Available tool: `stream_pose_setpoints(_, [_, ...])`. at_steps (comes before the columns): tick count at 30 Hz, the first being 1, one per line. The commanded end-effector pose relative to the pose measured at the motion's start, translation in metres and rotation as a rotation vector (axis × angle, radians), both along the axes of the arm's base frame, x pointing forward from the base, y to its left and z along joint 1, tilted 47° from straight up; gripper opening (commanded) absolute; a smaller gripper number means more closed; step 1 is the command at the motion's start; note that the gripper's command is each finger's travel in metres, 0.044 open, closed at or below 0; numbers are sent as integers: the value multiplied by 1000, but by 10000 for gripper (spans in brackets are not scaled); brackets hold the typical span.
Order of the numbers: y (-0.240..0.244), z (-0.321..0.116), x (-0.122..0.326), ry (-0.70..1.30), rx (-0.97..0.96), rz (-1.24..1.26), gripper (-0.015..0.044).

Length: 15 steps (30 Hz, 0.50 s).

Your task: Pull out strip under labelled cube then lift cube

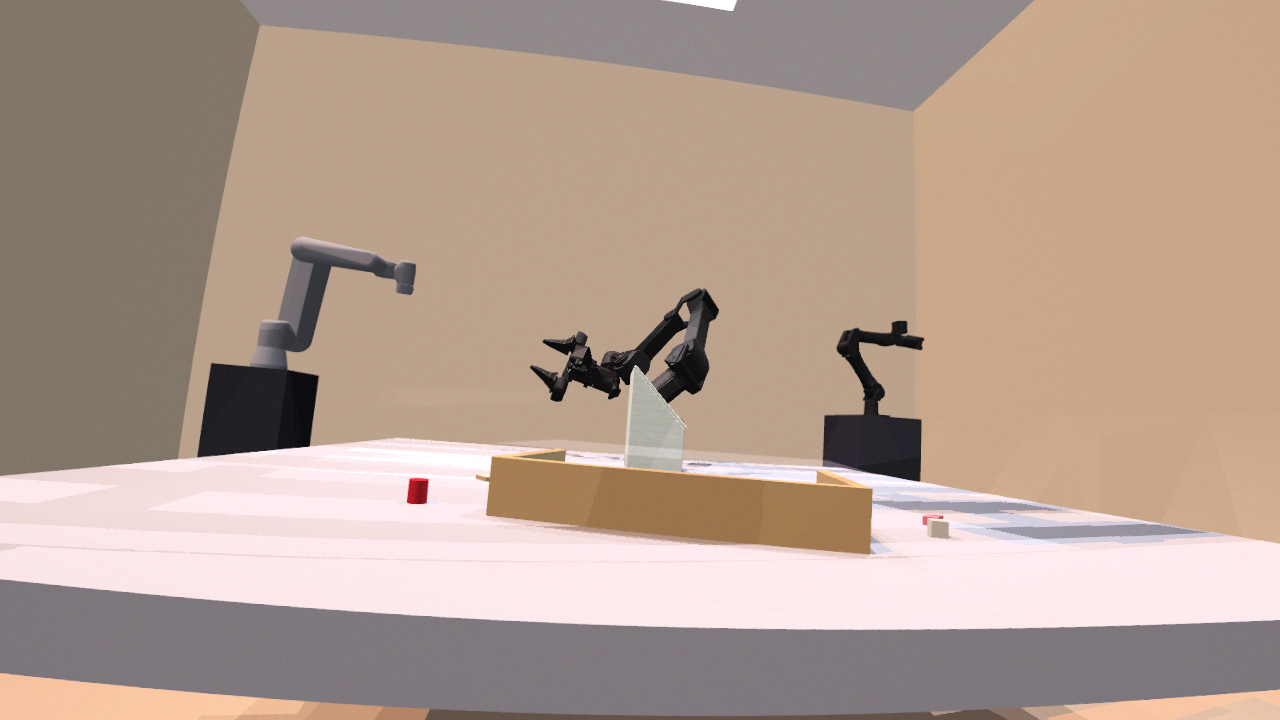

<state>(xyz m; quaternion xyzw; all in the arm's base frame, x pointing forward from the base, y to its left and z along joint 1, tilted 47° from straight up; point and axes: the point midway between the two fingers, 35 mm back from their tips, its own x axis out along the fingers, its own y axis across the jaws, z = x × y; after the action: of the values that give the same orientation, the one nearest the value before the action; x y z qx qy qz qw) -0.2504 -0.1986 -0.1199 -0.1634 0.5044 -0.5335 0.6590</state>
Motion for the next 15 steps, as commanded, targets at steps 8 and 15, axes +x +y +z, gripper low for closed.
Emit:
stream_pose_setpoints(8, [-74,29,67,-245,0,150,400])
stream_pose_setpoints(15, [-124,58,165,-492,83,305,400])
